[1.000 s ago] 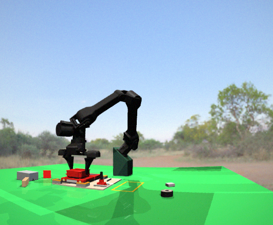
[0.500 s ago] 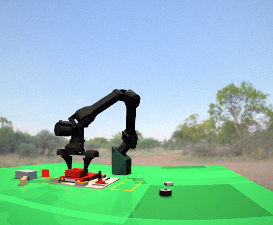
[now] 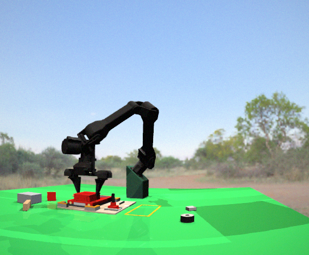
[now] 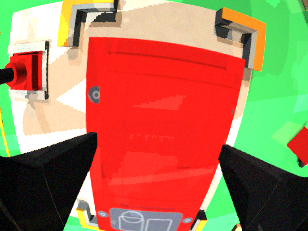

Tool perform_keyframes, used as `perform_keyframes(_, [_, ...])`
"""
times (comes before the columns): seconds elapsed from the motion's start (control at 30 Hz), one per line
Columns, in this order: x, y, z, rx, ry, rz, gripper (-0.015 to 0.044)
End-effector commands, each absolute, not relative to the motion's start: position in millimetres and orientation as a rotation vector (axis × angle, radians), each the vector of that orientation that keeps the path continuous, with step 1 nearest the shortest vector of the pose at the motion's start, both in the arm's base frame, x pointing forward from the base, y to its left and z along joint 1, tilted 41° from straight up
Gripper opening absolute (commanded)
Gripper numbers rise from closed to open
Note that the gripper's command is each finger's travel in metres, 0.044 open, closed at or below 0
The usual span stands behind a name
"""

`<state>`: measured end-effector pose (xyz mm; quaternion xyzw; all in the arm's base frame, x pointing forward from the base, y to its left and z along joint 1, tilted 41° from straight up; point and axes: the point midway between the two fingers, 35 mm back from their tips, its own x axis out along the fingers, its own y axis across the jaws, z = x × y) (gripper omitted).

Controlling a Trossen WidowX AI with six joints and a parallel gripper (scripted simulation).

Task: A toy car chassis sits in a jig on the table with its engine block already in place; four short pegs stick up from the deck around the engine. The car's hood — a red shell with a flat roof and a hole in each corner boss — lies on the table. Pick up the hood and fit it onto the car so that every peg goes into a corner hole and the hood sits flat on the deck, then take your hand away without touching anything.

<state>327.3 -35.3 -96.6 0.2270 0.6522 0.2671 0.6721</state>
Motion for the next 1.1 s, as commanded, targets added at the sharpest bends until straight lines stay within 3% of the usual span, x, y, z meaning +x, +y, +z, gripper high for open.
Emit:
perform_keyframes(0.0, [327, -35, -97, 0.511, 1.469, 0.601, 0.044])
perform_keyframes(0.33, [326, -81, -45, 0.509, 1.463, 0.594, 0.044])
perform_keyframes(1.07, [326, -82, -44, 0.509, 1.463, 0.594, 0.044])
